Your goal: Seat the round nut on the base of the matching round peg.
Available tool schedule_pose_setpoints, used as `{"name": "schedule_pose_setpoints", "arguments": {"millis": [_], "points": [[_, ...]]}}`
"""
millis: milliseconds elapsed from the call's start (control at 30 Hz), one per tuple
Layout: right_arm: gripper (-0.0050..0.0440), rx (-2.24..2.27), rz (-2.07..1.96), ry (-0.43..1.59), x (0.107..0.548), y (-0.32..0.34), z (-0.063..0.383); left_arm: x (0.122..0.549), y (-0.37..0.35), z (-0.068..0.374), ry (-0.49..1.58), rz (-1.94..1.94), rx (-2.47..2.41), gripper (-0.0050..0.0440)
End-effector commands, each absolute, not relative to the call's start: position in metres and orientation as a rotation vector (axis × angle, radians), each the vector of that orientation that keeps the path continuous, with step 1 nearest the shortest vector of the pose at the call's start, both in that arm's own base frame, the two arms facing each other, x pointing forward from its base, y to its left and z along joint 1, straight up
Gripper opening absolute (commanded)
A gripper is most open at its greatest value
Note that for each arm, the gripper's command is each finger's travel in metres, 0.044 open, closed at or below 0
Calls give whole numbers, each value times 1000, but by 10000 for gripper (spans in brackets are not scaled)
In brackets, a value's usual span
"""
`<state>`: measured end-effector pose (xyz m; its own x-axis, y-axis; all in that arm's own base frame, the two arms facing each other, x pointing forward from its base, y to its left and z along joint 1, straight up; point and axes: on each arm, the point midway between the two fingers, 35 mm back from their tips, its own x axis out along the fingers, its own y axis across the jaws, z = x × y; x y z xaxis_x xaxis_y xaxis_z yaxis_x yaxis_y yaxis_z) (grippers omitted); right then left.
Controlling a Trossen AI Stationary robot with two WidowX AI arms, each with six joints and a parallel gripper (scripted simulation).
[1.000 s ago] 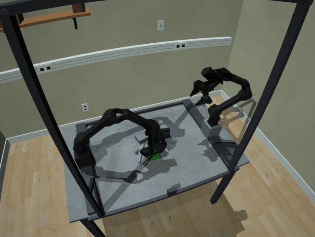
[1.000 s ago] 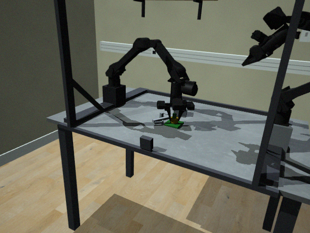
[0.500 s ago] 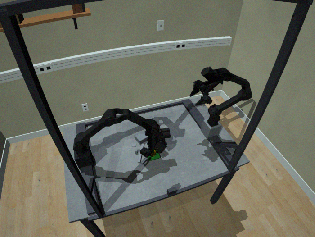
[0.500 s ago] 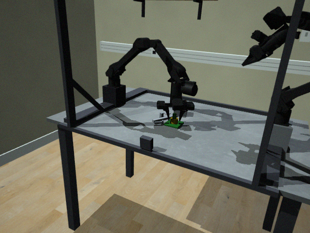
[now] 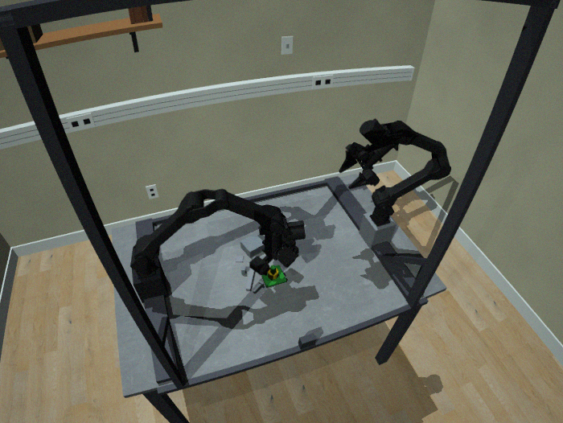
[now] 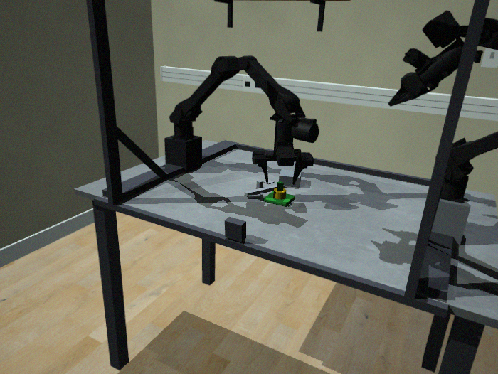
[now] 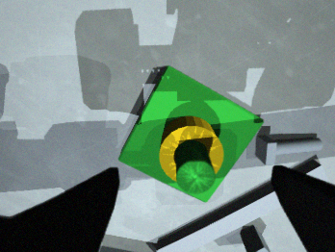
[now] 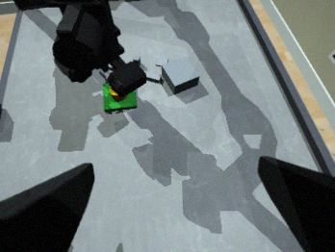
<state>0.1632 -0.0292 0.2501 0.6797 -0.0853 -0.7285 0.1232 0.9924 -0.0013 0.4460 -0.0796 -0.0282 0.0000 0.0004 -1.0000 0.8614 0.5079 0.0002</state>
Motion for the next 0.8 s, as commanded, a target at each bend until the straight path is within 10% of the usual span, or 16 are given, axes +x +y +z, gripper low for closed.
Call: {"name": "schedule_pose_setpoints", "arguments": {"millis": [0, 767], "points": [[440, 48, -115, 810, 163, -29, 252, 455, -81, 15, 1359, -786, 817, 440], [440, 48, -115, 810, 163, -29, 252, 451, -81, 8, 1386, -797, 813, 440]]}}
